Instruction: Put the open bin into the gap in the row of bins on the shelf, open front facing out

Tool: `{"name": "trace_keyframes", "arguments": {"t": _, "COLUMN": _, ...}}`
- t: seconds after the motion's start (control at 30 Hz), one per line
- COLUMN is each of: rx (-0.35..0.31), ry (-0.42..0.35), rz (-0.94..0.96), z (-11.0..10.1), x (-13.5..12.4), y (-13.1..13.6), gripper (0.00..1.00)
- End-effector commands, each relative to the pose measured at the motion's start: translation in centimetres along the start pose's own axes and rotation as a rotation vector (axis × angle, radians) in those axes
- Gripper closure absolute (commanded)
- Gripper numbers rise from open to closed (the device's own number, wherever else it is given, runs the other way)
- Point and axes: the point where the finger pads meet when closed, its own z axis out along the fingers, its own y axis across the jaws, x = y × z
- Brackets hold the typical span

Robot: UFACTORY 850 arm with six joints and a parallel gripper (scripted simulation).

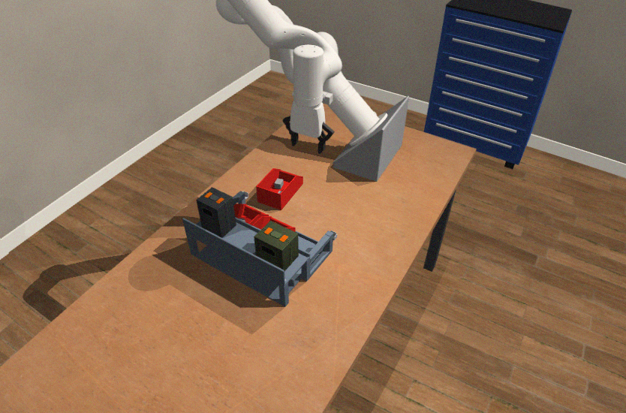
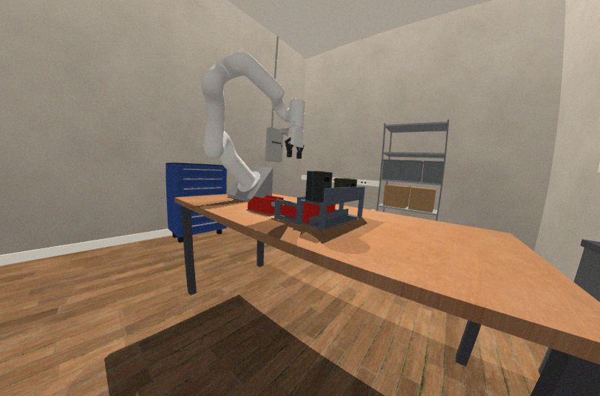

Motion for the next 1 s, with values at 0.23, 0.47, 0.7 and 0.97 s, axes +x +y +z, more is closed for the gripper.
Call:
{"name": "trace_keyframes", "arguments": {"t": 0.23, "rx": -0.001, "ry": -0.001, "rz": 0.001, "z": -0.1, "x": 1.5, "y": -4.6, "gripper": 0.00}}
{"name": "trace_keyframes", "arguments": {"t": 0.47, "rx": -0.001, "ry": -0.001, "rz": 0.001, "z": -0.1, "x": 1.5, "y": -4.6, "gripper": 0.00}}
{"name": "trace_keyframes", "arguments": {"t": 0.7, "rx": -0.001, "ry": -0.001, "rz": 0.001, "z": -0.1, "x": 3.2, "y": -9.2, "gripper": 0.00}}
{"name": "trace_keyframes", "arguments": {"t": 0.97, "rx": -0.001, "ry": -0.001, "rz": 0.001, "z": -0.1, "x": 3.2, "y": -9.2, "gripper": 0.00}}
